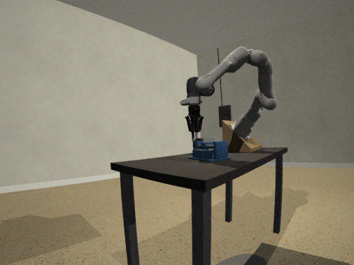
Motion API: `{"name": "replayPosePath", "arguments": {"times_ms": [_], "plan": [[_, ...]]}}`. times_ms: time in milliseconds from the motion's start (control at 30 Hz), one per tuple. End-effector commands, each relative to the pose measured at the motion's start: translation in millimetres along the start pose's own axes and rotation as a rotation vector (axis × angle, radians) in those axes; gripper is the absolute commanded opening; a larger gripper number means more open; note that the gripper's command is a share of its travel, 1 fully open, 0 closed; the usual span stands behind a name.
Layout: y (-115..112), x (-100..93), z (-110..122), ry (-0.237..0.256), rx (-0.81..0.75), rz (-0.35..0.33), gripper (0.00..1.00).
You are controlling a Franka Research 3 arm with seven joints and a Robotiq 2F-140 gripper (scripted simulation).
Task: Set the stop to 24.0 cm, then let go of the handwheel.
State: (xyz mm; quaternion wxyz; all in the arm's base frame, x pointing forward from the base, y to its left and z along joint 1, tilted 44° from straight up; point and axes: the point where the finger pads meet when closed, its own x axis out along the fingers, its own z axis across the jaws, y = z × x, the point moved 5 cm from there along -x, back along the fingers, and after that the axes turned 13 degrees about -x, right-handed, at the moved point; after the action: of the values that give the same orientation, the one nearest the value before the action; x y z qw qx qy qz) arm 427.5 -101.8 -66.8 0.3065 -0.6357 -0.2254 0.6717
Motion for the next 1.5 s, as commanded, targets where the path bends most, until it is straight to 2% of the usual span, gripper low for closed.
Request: {"name": "replayPosePath", "arguments": {"times_ms": [0, 1467], "plan": [[1.1, 1.3, -2.5, -0.001, 0.004, 0.004, 0.04], [2.6, 3.2, -9.0, -0.001, 0.004, 0.004, 0.04]]}}
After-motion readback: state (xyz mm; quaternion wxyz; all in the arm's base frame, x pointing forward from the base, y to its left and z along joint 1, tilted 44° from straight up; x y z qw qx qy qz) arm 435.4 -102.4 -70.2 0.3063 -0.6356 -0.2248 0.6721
